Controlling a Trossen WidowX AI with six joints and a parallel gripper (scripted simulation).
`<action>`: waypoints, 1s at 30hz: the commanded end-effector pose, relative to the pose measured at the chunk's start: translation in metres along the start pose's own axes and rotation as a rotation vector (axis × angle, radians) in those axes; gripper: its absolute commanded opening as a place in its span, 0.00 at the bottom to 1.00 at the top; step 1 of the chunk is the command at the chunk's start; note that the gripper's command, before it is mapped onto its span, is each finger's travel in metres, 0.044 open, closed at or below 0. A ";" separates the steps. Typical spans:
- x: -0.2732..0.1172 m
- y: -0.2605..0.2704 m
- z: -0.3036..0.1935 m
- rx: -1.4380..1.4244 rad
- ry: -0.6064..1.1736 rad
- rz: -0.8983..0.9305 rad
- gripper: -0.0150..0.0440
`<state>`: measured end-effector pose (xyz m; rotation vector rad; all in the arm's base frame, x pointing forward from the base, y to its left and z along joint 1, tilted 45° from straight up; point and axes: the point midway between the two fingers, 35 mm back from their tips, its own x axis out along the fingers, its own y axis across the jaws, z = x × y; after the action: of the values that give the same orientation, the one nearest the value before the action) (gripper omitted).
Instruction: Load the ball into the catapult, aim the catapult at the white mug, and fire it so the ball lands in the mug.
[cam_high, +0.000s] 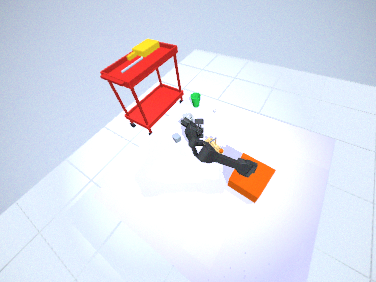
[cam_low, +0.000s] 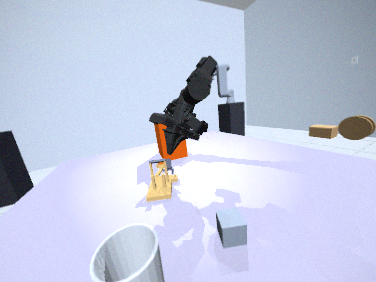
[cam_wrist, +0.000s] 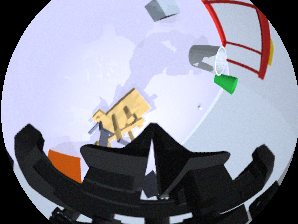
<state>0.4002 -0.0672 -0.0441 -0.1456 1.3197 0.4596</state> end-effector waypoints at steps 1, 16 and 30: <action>0.000 0.019 -0.013 -0.113 0.064 0.006 0.25; -0.009 0.079 -0.064 -0.558 0.283 0.061 0.25; -0.017 0.107 -0.097 -0.816 0.405 0.119 0.25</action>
<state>0.2716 -0.0097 -0.0356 -0.8572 1.4628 1.0782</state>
